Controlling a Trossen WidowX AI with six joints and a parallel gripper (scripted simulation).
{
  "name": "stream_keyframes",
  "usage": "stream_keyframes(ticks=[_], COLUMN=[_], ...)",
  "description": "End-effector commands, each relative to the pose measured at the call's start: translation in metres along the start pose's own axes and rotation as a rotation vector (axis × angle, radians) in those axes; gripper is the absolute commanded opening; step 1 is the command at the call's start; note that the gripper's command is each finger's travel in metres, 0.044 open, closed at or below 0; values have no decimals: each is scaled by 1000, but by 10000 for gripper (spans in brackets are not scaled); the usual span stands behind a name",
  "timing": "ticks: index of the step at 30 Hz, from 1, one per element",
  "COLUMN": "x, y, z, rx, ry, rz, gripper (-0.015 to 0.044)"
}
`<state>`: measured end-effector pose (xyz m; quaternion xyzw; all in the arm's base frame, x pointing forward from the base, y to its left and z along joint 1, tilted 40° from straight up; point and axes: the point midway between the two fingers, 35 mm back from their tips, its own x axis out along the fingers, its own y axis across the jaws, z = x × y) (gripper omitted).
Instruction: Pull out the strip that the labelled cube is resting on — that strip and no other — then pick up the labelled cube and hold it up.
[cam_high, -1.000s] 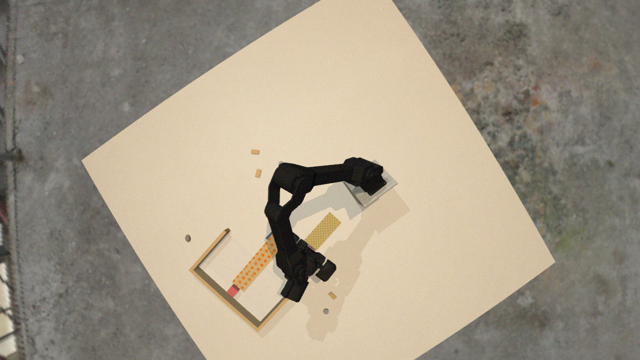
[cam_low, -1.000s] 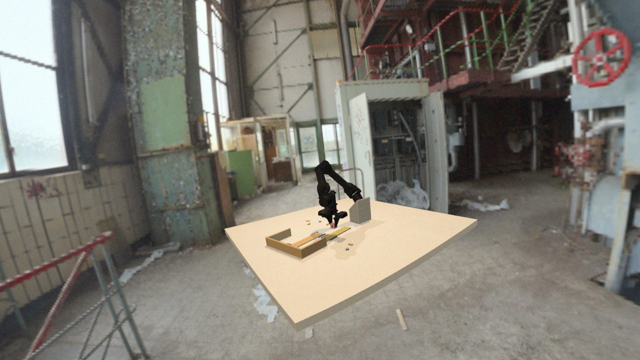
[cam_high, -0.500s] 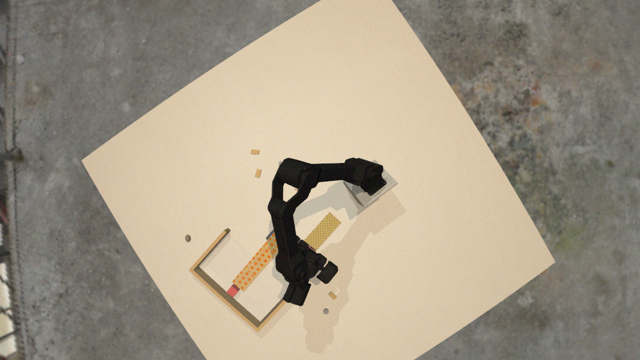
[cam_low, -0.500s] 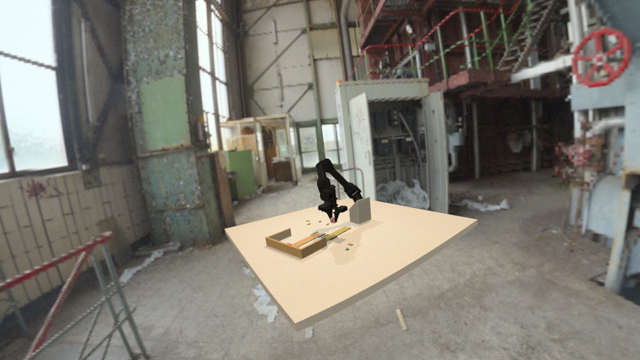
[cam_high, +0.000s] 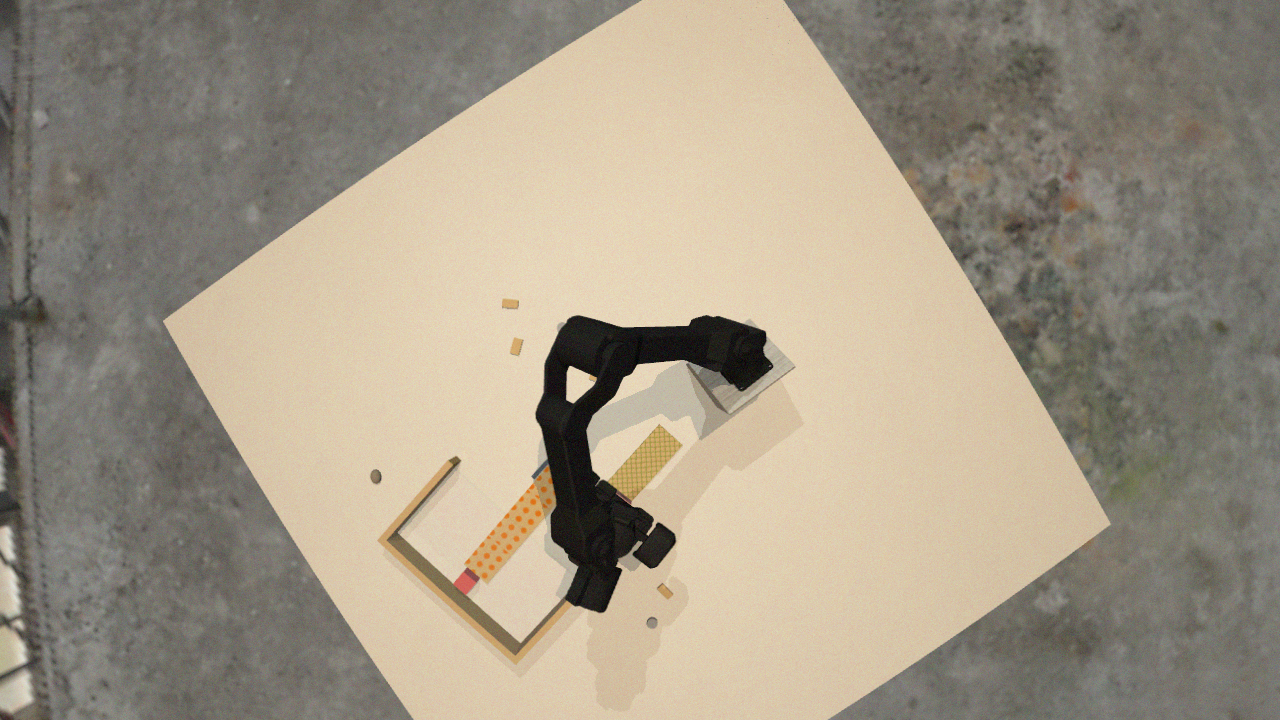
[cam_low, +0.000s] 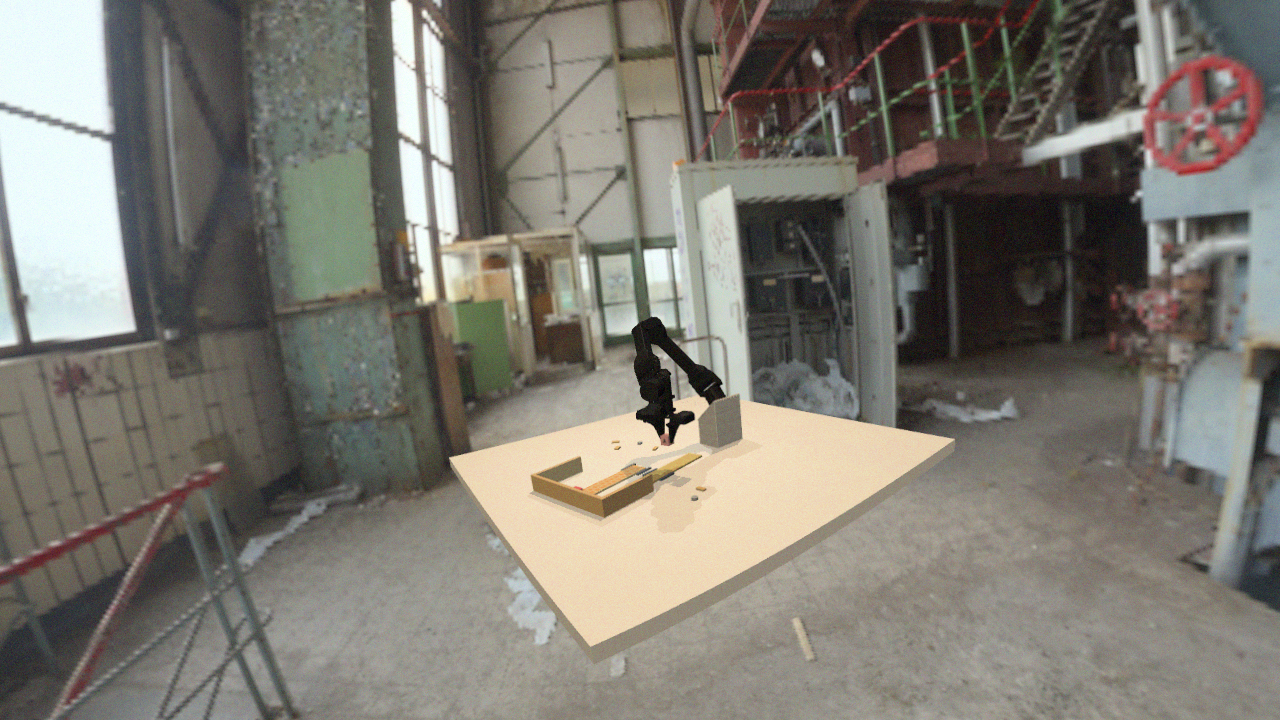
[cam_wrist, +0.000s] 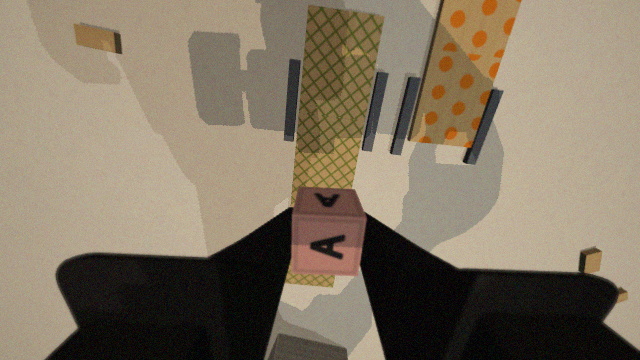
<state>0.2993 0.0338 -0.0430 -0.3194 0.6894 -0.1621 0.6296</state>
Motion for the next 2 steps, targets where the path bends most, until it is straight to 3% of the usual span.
stream_keyframes(ticks=[1,2], x=[-1,-1], y=[0,0], z=[0,0], rx=[5,5], ry=[1,1], rz=[4,4], gripper=[0,0])
